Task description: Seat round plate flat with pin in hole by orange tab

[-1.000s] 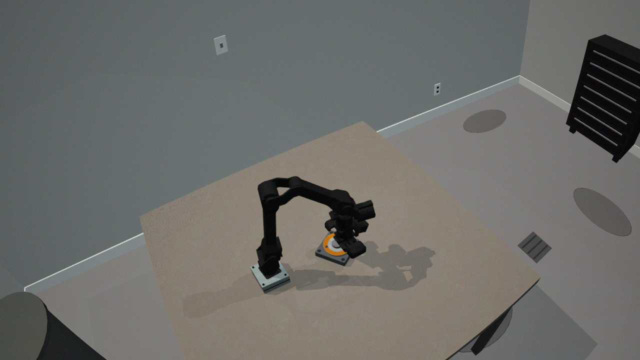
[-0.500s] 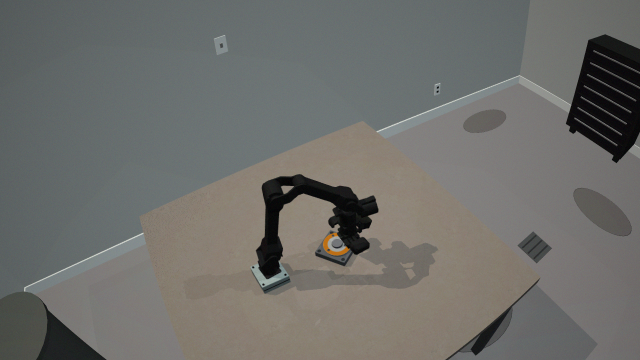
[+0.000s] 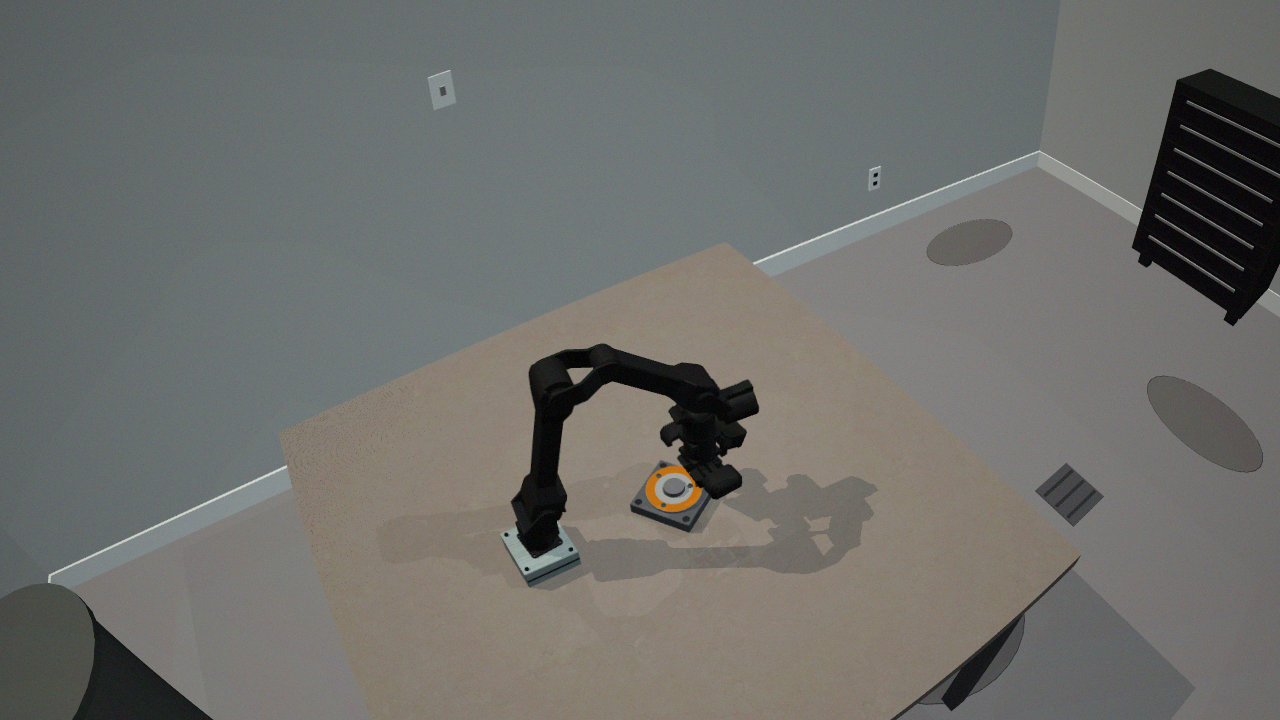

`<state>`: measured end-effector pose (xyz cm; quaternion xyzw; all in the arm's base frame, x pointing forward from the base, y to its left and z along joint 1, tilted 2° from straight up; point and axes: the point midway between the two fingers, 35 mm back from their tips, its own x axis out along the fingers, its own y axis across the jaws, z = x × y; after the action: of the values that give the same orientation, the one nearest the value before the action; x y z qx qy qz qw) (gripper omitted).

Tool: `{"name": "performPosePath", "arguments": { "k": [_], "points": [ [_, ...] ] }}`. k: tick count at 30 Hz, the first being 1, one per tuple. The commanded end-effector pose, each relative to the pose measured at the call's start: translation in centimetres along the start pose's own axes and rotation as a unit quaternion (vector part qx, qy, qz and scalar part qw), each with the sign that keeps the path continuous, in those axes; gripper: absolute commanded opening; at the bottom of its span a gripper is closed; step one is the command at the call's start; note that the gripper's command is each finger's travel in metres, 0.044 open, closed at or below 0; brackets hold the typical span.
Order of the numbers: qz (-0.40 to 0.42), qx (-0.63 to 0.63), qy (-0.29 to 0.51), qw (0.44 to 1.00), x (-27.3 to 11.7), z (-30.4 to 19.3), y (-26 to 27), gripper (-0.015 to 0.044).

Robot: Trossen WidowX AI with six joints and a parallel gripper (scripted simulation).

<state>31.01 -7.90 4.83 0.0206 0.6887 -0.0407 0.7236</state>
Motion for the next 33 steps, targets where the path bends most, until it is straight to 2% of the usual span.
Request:
{"name": "performPosePath", "arguments": {
  "k": [1, 33],
  "points": [
    [0.003, 0.001, 0.002, 1.000, 0.1, 0.4, 0.6, 0.0000],
    [0.005, 0.001, 0.002, 1.000, -0.2, 1.0, 3.9, 0.0000]
  ]
}}
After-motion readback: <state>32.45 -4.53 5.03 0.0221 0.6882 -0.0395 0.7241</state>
